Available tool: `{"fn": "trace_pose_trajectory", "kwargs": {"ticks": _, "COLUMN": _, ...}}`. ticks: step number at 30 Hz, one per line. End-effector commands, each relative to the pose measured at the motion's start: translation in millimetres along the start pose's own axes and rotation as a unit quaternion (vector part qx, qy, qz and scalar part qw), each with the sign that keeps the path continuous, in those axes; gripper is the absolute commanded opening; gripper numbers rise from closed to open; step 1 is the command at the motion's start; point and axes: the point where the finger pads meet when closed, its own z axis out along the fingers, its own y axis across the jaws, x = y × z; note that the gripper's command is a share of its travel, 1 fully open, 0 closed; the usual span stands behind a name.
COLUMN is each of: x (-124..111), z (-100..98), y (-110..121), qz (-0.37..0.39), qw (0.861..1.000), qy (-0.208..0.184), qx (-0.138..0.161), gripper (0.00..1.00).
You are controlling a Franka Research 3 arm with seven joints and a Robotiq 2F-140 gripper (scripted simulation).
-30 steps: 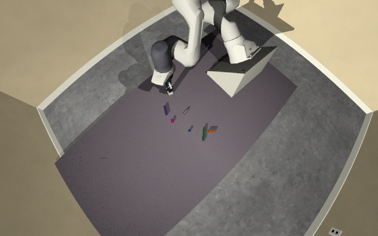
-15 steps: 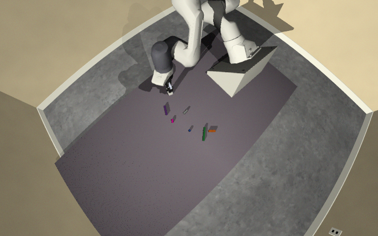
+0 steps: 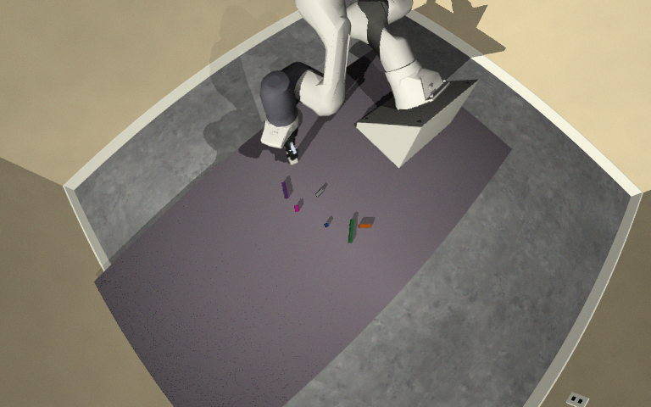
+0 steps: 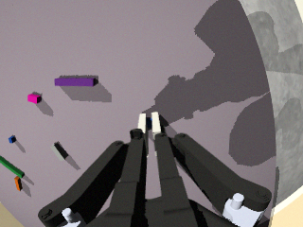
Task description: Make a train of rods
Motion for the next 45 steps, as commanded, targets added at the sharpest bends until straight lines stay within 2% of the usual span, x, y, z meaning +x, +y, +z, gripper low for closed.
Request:
{"fn": "trace_pose_trajectory", "kwargs": {"ticks": 1, "x": 1.0, "z": 0.0, "y": -0.9, "qz": -0.004, "qw": 1.0, "qy": 0.002, "qx": 0.0, "gripper": 0.03}}
{"fn": "trace_pose_trajectory", "kwargs": {"ticks": 13, "x": 1.0, "z": 0.0, "y": -0.9, "qz": -0.004, "qw": 1.0, "qy": 0.002, "qx": 0.0, "gripper": 0.03}}
{"fn": "trace_pose_trajectory", "kwargs": {"ticks": 26, "x": 1.0, "z": 0.0, "y": -0.9, "qz": -0.004, "qw": 1.0, "qy": 0.002, "qx": 0.0, "gripper": 0.15}}
{"fn": "trace_pose_trajectory", "kwargs": {"ticks": 39, "x": 1.0, "z": -0.8, "y": -0.9, "qz": -0.004, "qw": 1.0, "qy": 0.002, "qx": 0.0, "gripper": 0.15}}
{"fn": "trace_pose_trajectory", "kwargs": {"ticks": 45, "x": 1.0, "z": -11.2, "y": -0.9, "qz": -0.004, "qw": 1.0, "qy": 0.002, "qx": 0.0, "gripper": 0.15}}
